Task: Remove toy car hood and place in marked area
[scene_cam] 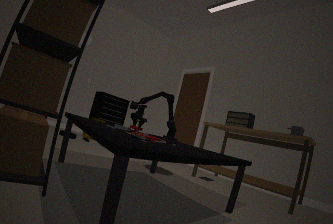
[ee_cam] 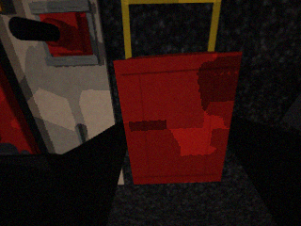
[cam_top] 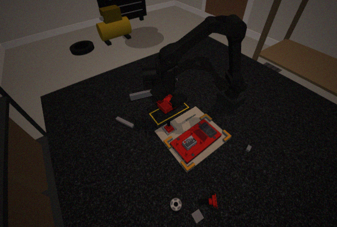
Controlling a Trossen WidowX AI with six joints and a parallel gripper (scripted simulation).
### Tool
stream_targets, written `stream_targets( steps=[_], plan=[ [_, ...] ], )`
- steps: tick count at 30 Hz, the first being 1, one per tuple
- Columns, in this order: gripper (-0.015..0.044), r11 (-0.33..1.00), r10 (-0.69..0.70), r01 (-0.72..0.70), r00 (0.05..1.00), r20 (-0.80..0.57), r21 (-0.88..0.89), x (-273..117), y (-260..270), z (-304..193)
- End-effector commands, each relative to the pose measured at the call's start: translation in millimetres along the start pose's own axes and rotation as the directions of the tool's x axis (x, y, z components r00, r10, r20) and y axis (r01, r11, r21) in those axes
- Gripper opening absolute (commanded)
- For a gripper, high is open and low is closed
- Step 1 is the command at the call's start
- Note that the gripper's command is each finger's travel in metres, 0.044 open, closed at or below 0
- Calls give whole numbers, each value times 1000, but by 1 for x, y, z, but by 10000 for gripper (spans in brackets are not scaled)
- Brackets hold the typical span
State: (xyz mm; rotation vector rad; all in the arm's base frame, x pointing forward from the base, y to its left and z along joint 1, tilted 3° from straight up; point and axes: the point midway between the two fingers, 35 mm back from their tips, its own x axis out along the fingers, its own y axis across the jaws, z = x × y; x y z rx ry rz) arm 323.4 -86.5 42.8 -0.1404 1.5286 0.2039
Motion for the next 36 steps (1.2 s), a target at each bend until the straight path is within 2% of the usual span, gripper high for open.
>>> stream_targets(
  steps=[1,36],
  plan=[
    [0,1000,-1,1,1000,-4,3,4,0,0],
    [0,1000,-1,1,1000,-4,3,24,1,-3]
  ],
)
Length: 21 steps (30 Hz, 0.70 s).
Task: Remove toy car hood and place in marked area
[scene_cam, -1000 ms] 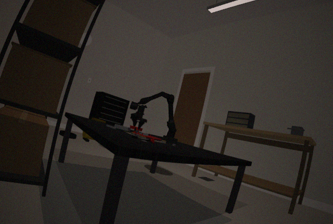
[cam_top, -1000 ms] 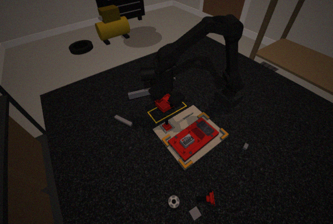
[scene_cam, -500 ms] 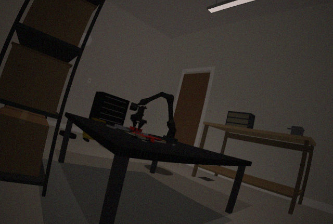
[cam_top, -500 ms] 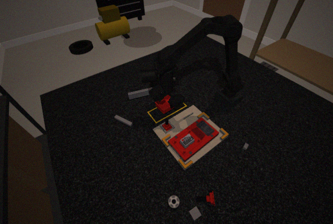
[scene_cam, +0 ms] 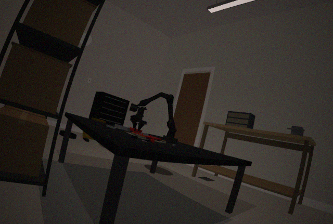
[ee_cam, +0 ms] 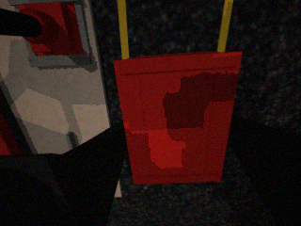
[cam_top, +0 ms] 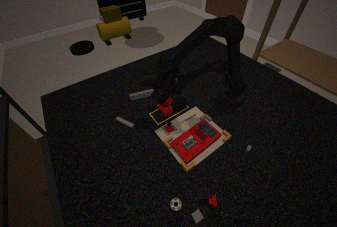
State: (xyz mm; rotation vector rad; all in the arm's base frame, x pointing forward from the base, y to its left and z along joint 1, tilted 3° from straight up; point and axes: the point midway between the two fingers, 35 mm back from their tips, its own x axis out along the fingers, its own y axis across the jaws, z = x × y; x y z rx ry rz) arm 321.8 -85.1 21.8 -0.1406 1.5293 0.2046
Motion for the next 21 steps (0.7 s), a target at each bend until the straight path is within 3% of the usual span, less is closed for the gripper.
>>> stream_targets(
  steps=[1,21],
  plan=[
    [0,1000,-1,1,1000,-4,3,3,0,0],
    [0,1000,-1,1,1000,-4,3,11,0,0]
  ],
)
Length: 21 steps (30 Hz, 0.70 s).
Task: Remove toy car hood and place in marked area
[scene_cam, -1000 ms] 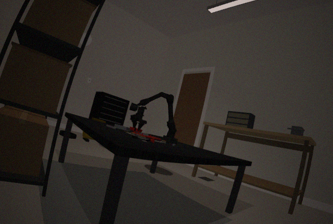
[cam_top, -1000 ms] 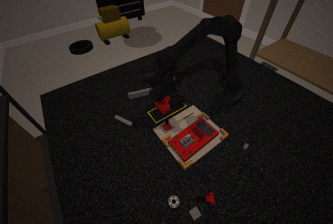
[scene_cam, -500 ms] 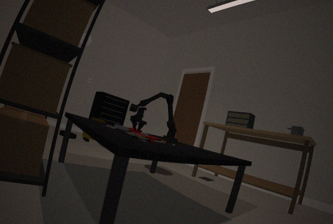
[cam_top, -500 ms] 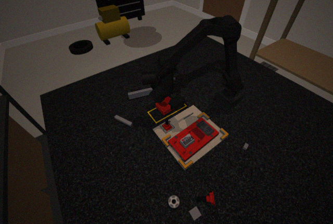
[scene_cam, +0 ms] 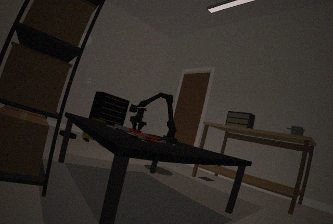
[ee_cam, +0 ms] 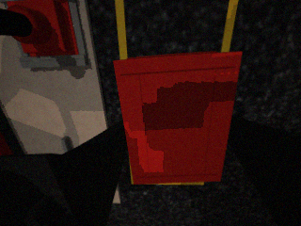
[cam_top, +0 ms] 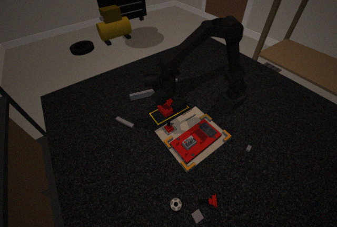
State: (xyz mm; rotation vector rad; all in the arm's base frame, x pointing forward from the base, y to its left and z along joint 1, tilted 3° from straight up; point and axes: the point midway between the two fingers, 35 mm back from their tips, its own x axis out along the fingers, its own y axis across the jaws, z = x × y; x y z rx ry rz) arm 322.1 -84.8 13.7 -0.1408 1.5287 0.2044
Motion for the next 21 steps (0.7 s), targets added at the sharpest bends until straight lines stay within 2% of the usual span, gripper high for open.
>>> stream_targets(
  steps=[1,21],
  plan=[
    [0,1000,-1,1,1000,-4,3,4,0,0],
    [0,1000,-1,1,1000,-4,3,13,0,-1]
  ],
)
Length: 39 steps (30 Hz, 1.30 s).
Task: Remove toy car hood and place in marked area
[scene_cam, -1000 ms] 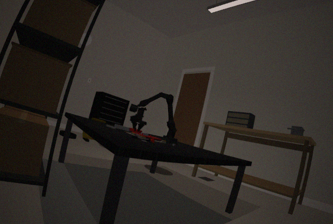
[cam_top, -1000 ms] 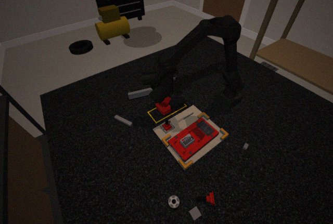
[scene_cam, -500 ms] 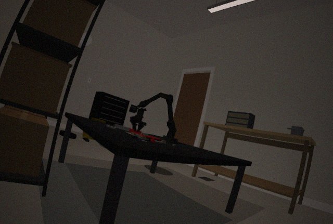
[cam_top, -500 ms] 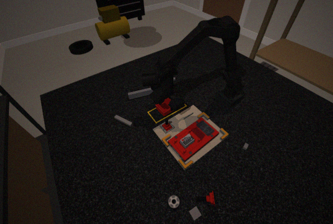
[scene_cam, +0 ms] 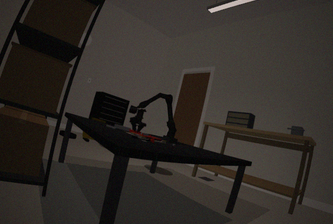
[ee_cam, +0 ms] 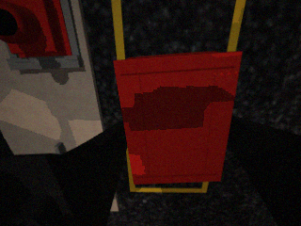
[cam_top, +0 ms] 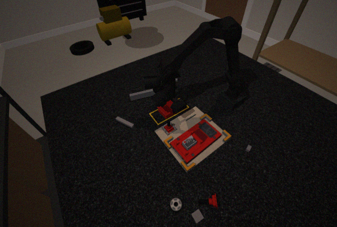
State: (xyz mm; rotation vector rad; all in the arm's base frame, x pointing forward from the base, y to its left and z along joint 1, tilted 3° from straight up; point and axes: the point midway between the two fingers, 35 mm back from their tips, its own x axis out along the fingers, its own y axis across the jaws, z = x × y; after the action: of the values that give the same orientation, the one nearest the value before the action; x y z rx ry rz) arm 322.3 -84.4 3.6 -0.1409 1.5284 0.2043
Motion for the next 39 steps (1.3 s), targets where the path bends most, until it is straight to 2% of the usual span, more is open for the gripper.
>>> stream_targets(
  steps=[1,5,22,26,32,39],
  plan=[
    [0,1000,-1,1,1000,-4,3,4,0,-1],
    [0,1000,-1,1,1000,-4,3,4,0,-1],
    [440,1000,0,0,1000,-1,0,2,0,0],
    [440,1000,-1,1,1000,-2,0,-13,-1,1],
    [440,1000,-5,5,1000,-6,0,-64,0,1],
    [440,1000,-5,5,1000,-7,0,-69,1,1]
  ],
)
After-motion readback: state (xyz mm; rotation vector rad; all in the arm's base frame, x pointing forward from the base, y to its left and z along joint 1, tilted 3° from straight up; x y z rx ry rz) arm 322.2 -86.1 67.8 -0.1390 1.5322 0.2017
